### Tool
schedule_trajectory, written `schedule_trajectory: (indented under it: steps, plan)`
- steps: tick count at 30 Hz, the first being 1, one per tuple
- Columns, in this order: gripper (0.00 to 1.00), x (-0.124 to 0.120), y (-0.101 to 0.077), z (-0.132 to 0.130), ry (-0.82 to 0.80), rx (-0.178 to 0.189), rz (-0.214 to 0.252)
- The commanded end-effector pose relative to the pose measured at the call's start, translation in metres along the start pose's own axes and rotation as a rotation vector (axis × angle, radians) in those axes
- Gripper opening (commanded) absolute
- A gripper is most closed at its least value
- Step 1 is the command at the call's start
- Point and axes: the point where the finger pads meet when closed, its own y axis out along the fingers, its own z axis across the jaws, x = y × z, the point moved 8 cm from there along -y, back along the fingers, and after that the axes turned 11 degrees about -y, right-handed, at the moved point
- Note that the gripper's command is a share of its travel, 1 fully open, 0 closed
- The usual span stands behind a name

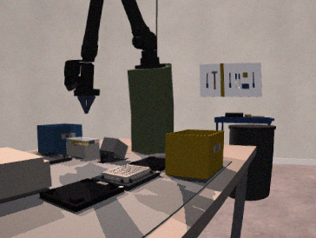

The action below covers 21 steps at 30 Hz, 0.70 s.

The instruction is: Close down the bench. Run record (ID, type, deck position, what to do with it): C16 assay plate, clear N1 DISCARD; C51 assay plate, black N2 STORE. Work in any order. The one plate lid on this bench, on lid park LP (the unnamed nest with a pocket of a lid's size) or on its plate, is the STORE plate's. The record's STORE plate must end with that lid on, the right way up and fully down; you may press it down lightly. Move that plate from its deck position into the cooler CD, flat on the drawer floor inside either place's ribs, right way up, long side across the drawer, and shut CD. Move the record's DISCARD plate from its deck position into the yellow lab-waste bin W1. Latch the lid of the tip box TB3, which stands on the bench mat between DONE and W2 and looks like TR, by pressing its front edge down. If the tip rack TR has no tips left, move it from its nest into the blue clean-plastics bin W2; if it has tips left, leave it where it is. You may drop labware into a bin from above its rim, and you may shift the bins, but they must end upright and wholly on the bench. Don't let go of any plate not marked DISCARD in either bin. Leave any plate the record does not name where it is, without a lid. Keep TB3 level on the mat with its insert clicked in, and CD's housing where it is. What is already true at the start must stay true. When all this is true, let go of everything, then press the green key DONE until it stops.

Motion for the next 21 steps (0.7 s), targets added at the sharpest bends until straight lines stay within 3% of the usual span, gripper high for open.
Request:
schedule_trajectory:
  steps: [1,8,21]
  plan:
    - [0.0,0.007,-0.005,0.012,0.012,-0.017,-0.024]
    - [0.0,0.003,-0.002,0.034,0.014,-0.005,-0.01]
    - [0.0,0.006,-0.008,0.085,0.013,-0.009,-0.025]
